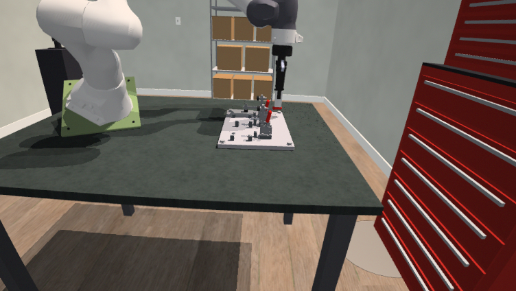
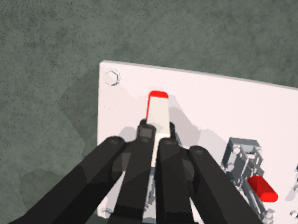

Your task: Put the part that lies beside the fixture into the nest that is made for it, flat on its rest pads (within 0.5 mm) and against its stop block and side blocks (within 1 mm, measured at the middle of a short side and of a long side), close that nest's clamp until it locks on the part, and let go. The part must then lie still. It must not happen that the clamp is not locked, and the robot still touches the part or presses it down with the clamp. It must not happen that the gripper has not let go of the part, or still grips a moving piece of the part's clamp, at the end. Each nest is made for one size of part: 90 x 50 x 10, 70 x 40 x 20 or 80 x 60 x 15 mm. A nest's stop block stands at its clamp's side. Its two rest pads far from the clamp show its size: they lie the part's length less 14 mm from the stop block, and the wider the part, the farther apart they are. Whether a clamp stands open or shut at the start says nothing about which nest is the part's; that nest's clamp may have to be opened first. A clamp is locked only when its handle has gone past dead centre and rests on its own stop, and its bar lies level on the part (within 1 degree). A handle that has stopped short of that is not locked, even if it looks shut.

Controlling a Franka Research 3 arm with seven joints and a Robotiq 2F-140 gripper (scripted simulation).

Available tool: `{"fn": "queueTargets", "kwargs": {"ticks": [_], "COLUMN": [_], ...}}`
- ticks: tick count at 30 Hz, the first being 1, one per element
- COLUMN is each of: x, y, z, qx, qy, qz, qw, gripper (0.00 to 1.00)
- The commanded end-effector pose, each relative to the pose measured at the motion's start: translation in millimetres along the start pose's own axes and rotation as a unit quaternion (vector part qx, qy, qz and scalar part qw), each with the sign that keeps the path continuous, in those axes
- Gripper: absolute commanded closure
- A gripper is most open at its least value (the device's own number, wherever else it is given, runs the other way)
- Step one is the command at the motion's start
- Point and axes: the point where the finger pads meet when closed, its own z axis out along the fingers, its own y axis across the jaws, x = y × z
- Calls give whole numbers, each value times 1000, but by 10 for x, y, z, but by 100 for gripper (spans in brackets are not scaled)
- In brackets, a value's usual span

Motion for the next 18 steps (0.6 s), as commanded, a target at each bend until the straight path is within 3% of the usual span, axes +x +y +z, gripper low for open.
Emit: {"fn": "queueTargets", "kwargs": {"ticks": [1,18], "x": [-2,-2], "y": [-2,-2], "z": [21,40], "qx": [2,2], "qy": [0,0], "qz": [0,0], "qw": [1000,1000], "gripper": [100,100]}}
